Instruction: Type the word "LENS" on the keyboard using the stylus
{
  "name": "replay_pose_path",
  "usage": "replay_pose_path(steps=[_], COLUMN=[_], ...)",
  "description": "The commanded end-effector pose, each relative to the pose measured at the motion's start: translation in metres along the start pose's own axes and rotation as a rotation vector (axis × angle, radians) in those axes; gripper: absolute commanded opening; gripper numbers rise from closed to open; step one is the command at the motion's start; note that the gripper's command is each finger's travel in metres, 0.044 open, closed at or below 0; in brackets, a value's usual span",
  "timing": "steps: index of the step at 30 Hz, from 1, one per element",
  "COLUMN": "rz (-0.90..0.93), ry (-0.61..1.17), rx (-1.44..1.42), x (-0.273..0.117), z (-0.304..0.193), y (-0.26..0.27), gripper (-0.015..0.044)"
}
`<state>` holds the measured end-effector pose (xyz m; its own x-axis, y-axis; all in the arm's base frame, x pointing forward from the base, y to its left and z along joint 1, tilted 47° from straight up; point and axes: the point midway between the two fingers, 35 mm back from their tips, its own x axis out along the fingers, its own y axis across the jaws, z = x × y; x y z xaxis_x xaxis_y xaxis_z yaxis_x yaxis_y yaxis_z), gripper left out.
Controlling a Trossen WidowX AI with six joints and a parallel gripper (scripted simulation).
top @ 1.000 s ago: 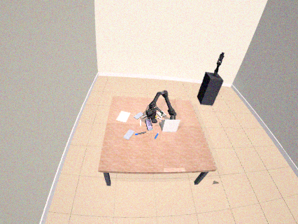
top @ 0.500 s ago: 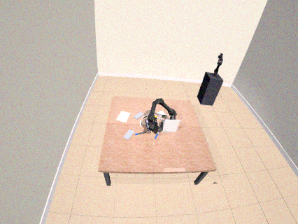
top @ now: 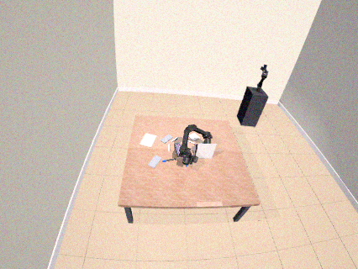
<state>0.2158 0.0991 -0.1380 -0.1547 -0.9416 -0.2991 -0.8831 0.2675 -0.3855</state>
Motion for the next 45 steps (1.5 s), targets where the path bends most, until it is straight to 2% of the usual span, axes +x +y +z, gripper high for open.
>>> replay_pose_path(steps=[1,45], rz=[0.000,0.000], ry=[0.008,0.009], rx=[-0.011,-0.010], x=[0.005,0.027], z=[0.003,0.015], y=[0.002,0.003], gripper=[0.0150,0.0150])
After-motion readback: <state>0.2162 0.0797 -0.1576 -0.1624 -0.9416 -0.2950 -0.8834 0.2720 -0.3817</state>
